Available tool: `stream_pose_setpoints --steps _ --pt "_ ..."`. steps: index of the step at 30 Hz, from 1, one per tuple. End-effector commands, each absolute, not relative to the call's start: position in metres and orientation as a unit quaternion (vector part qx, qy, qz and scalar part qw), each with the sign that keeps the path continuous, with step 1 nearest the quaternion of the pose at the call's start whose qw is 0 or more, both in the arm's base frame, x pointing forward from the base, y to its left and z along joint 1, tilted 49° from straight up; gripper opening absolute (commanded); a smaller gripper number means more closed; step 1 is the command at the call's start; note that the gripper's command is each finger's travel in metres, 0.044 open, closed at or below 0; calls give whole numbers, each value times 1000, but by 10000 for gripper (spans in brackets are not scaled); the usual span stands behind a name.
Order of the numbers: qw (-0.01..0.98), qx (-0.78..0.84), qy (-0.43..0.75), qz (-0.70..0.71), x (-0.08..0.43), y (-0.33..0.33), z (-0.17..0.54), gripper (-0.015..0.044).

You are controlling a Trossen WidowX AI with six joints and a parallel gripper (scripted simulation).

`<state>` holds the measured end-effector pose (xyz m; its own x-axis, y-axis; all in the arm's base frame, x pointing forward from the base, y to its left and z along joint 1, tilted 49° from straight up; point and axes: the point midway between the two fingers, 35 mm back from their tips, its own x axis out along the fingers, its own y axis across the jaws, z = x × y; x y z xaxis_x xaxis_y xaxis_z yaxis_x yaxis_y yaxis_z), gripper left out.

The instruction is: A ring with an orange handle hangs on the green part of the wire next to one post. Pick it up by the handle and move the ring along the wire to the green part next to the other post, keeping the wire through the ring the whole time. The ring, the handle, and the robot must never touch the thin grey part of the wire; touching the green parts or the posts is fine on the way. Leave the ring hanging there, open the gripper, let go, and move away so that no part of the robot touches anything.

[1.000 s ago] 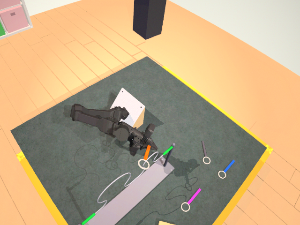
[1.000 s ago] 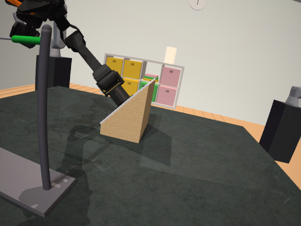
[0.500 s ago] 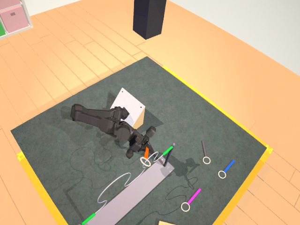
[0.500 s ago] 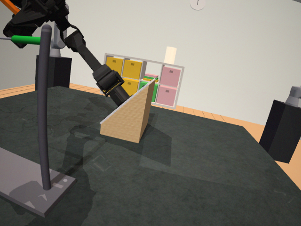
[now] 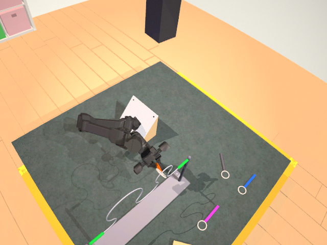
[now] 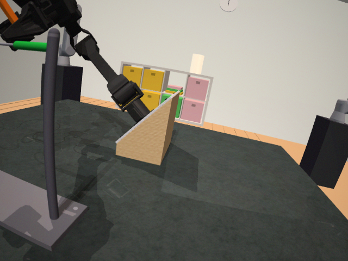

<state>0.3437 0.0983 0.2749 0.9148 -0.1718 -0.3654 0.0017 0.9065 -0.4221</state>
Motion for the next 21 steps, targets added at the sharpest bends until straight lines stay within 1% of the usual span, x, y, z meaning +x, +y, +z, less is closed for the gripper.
stream_pose_setpoints --steps 1,21 --pt "946 -254 194 -58 344 92 277 -150" --pt "874 -447 150 -115 347 68 297 -150"
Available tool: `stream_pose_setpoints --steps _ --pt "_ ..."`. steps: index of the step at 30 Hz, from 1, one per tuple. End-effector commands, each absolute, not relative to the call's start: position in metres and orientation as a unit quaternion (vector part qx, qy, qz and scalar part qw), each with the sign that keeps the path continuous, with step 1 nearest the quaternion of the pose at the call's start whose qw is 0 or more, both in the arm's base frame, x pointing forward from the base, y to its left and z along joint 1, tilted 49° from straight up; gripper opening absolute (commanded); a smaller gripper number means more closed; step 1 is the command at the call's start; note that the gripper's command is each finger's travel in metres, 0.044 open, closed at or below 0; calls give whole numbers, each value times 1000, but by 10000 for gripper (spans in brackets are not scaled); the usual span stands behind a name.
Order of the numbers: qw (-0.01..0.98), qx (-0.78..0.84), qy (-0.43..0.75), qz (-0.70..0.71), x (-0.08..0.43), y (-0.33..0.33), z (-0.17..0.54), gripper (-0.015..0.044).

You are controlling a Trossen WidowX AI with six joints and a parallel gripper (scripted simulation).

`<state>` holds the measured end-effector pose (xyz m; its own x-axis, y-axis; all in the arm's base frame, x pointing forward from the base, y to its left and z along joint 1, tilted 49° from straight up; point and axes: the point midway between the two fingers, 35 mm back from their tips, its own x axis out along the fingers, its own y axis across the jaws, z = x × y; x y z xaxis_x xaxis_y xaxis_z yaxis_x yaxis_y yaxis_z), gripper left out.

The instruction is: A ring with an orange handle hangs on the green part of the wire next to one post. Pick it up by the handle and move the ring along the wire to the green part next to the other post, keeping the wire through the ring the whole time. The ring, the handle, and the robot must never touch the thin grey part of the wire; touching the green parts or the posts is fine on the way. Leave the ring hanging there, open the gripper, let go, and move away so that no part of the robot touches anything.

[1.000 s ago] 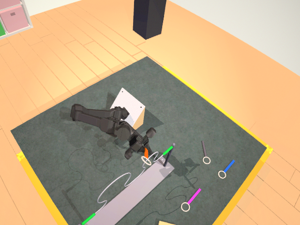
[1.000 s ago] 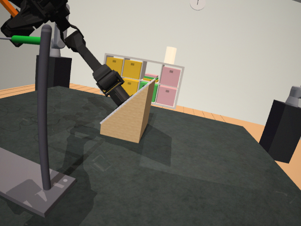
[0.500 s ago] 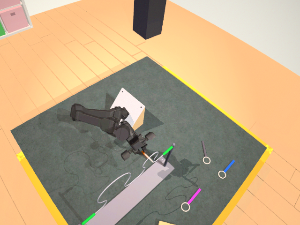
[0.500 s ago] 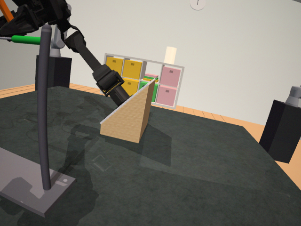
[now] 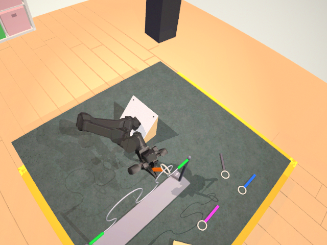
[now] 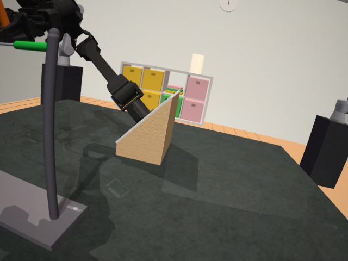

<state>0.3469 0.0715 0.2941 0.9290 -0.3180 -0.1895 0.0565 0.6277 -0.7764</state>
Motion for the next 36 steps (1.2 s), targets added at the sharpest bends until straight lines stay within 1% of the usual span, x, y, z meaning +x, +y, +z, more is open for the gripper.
stream_pose_setpoints --steps 1,18,36 --pt "869 -456 148 -118 347 67 299 -150" --pt "774 -603 104 -161 347 55 323 -150" --pt "644 -736 55 -201 346 53 351 -150"
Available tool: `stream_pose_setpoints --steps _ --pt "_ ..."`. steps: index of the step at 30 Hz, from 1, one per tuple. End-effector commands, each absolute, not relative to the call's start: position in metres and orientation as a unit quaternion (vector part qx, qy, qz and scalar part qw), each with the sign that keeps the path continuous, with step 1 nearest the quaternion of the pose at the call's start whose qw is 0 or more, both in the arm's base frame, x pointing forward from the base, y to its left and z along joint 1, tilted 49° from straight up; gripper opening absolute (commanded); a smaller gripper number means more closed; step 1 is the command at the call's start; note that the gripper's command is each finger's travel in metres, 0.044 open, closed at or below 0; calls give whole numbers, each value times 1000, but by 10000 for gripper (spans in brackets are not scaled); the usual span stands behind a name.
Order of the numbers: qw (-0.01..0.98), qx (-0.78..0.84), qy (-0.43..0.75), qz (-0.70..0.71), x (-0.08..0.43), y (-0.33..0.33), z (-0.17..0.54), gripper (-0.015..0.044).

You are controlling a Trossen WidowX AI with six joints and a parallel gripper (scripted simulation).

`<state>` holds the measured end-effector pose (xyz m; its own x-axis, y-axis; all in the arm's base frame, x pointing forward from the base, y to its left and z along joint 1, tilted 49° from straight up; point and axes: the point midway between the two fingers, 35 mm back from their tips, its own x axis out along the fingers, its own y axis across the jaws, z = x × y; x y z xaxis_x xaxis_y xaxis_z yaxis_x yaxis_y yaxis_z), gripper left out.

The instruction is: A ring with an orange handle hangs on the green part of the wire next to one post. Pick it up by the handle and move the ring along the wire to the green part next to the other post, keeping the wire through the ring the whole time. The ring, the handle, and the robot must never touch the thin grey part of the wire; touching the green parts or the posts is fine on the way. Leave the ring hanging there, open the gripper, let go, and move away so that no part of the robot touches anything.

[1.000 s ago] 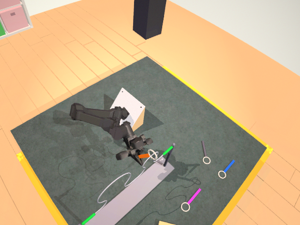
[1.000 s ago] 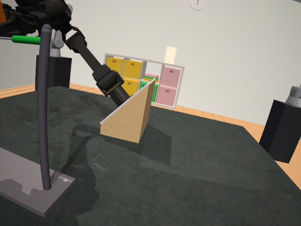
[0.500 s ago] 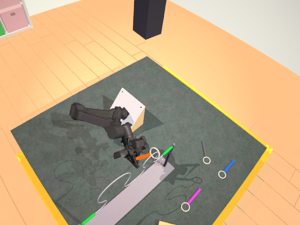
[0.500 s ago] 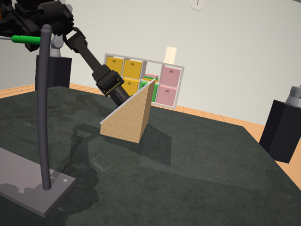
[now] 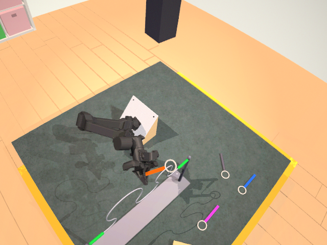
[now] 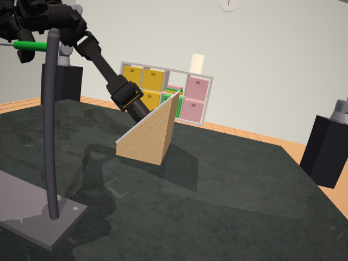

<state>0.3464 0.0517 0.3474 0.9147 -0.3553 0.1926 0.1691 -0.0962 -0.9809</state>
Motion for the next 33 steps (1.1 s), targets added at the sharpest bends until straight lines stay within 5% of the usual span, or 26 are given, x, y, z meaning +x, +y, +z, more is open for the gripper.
stream_pose_setpoints --steps 1,33 --pt "636 -742 52 -203 346 53 353 -150" --pt "350 -910 -55 -214 351 75 401 -150"
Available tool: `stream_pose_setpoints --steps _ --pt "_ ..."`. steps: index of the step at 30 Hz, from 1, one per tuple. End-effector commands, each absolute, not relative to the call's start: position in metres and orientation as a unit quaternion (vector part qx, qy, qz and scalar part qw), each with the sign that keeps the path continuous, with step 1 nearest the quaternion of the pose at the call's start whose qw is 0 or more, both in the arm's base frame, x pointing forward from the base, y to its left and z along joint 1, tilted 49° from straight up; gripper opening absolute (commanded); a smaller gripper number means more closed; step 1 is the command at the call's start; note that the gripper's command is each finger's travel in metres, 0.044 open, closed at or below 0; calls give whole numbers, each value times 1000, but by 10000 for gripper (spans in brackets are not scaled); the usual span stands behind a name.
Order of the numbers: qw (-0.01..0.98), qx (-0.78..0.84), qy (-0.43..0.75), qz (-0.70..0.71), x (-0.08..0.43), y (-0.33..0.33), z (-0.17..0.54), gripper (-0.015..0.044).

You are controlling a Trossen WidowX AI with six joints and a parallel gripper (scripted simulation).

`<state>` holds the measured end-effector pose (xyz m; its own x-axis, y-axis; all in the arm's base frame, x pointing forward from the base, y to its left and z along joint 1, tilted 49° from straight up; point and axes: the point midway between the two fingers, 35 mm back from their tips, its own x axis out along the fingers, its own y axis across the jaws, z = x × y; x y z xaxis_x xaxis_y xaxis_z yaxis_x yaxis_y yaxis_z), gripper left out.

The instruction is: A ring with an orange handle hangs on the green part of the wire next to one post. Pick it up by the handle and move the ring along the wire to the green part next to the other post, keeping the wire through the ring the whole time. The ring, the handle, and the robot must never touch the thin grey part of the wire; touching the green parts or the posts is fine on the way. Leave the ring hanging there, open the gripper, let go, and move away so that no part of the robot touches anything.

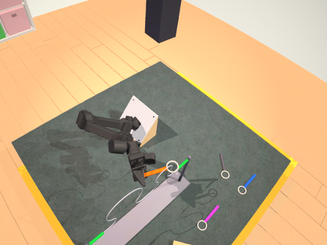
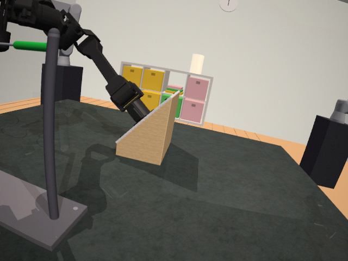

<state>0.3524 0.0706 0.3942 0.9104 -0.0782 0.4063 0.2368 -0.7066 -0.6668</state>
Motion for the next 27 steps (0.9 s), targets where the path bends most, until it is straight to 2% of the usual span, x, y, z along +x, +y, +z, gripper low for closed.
stream_pose_setpoints --steps 1,20,27 --pt "341 -914 -57 -215 351 76 402 -150" --pt "168 -954 -96 -227 347 98 416 -150" --pt "138 -958 -102 -229 347 98 417 -150"
